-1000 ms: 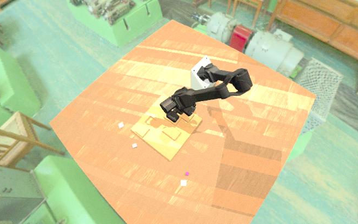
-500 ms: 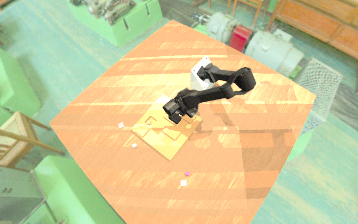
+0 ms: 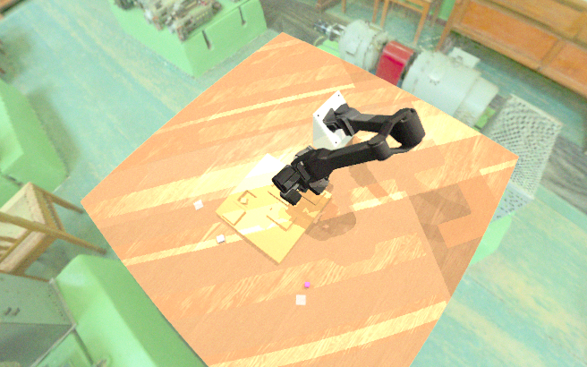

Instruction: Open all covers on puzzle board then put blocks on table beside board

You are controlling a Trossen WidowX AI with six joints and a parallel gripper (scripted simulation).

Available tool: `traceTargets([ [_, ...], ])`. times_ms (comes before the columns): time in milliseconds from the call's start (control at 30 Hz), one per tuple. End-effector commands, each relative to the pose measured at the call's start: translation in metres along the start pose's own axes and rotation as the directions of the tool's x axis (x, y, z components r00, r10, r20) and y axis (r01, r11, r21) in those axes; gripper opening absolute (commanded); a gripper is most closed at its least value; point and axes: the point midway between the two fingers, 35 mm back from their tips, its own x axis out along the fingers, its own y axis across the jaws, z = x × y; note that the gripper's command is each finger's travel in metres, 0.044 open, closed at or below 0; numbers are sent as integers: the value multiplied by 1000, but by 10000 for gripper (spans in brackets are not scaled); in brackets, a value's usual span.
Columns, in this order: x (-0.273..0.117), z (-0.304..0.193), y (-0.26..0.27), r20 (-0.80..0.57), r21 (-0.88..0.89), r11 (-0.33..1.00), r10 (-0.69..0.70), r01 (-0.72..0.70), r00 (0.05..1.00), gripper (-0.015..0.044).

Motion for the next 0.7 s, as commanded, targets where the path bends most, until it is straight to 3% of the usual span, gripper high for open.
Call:
traceTargets([
  [0, 0, 6, 1, 8, 2, 1000, -2, 2, 1000, 0],
  [667, -19, 9, 0, 6, 2, 1000, -2, 2, 1000, 0],
])
